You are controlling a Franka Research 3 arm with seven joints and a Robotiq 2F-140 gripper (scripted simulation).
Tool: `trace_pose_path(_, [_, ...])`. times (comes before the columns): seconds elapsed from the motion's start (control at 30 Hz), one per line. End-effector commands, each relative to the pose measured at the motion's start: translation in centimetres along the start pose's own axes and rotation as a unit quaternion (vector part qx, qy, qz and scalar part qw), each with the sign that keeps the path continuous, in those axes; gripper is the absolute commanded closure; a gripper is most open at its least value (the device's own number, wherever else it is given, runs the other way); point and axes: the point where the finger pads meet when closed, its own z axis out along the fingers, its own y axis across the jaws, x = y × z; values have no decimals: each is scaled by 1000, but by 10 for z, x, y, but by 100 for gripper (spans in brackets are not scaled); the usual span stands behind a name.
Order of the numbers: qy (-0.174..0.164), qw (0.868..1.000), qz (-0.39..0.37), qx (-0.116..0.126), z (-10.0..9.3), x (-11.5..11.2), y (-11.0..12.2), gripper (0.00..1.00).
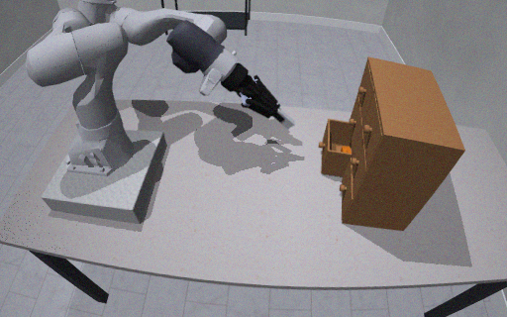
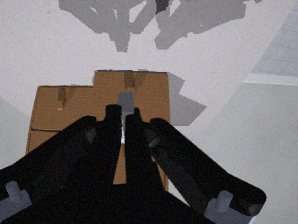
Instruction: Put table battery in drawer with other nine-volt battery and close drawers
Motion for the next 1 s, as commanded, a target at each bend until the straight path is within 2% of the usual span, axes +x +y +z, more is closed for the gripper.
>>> trace_pose_path(0.0, [0,1000,-4,-4,19,5,2,100])
trace_pose_path(0.1, [0,1000,-4,-4,25,6,2,100])
trace_pose_path(0.3, [0,1000,-4,-4,56,13,2,100])
trace_pose_path(0.47, [0,1000,-4,-4,71,16,2,100])
trace_pose_path(0.97, [0,1000,-4,-4,74,17,2,100])
